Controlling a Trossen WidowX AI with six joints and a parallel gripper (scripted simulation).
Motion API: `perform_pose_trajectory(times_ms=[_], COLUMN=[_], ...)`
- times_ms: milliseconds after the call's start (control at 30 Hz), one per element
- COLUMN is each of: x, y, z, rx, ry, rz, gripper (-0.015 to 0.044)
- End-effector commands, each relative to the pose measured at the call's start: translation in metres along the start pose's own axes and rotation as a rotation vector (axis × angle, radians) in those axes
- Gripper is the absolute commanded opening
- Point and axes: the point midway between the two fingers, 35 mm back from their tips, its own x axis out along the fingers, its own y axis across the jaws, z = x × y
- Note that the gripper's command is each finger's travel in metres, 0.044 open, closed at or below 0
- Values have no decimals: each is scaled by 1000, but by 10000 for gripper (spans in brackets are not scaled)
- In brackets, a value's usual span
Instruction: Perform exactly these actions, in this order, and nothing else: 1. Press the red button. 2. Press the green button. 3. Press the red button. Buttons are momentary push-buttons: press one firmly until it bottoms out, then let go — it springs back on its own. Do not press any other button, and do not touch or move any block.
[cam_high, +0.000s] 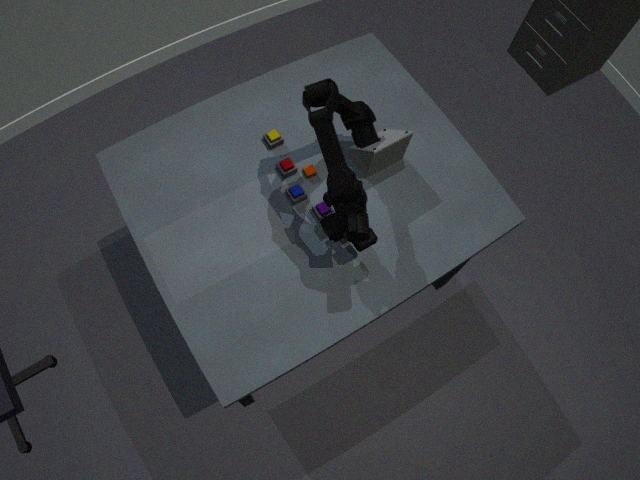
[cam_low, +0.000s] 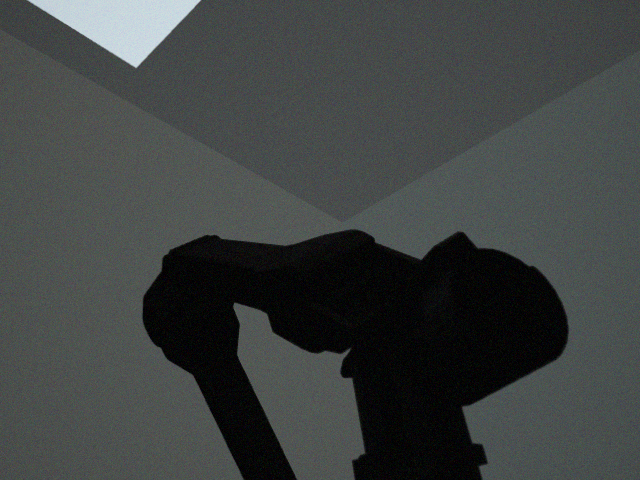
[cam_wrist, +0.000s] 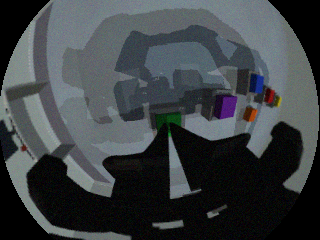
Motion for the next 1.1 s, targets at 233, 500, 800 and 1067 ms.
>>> perform_pose_trajectory(times_ms=[233, 500, 800, 1067], x=[-32, -84, -100, -110], y=[-1, 0, -22, -147], z=[-1, -1, 10, 49], rx=[-8, -9, -12, -18], ry=[1, 2, 3, 0], rz=[-6, -4, 2, 11], gripper=[20, 20, 20, 20])
